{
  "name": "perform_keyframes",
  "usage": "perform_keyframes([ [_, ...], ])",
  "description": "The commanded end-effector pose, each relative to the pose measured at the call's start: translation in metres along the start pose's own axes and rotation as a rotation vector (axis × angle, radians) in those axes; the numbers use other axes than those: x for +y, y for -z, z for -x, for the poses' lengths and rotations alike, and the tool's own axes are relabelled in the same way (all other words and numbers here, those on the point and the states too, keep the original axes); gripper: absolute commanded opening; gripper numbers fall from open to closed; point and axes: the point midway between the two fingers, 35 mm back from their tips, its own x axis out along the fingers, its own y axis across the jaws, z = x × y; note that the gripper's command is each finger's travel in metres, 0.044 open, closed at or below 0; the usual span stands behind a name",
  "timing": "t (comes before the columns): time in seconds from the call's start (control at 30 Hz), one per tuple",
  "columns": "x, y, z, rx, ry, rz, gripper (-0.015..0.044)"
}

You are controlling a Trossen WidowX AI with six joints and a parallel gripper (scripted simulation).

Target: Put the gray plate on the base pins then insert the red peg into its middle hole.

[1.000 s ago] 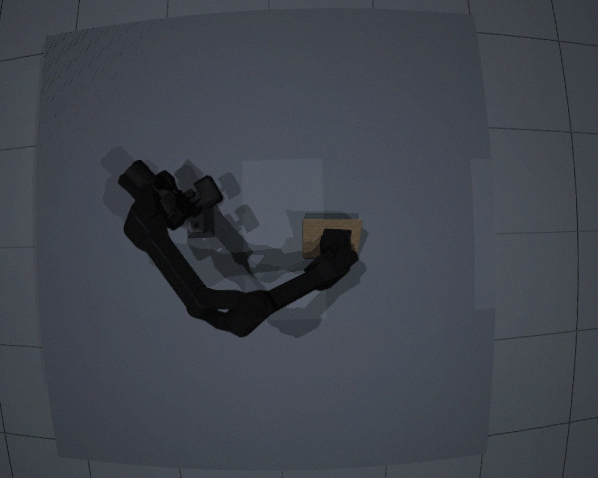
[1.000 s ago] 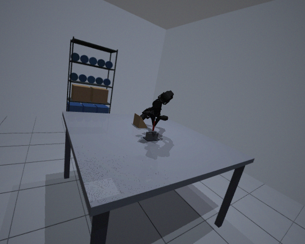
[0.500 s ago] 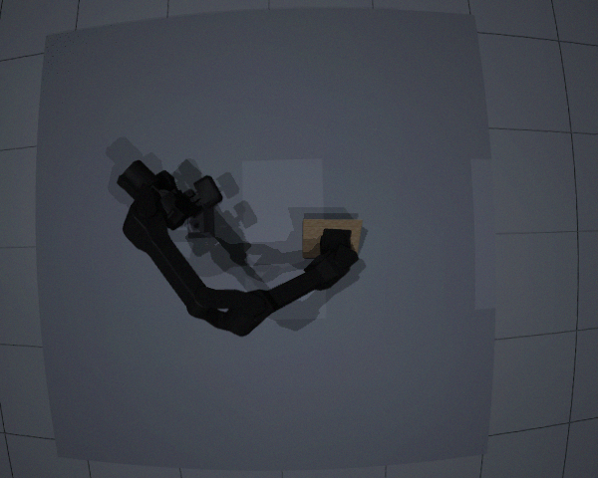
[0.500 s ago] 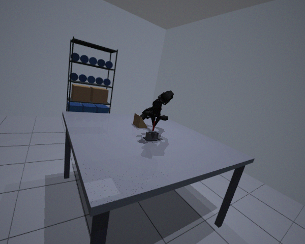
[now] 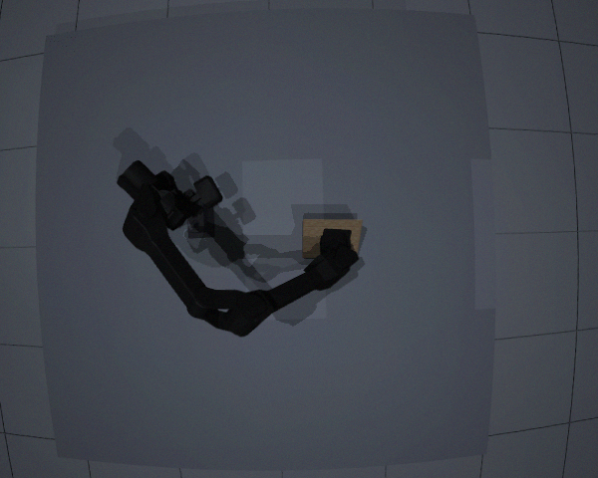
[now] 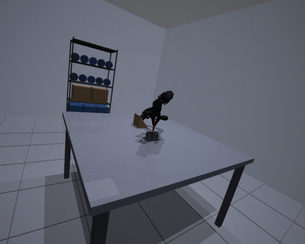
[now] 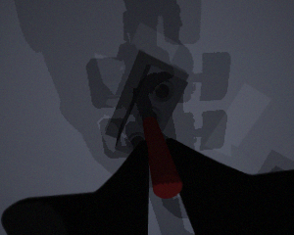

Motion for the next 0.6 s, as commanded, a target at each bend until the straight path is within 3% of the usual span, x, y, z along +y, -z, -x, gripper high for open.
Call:
perform_keyframes([
  [0.0,0.000,0.000,0.000,0.000,0.000,-0.001,0.0000],
  [0.57,0.000,0.001,-0.018,0.001,0.000,-0.003,0.0000],
])
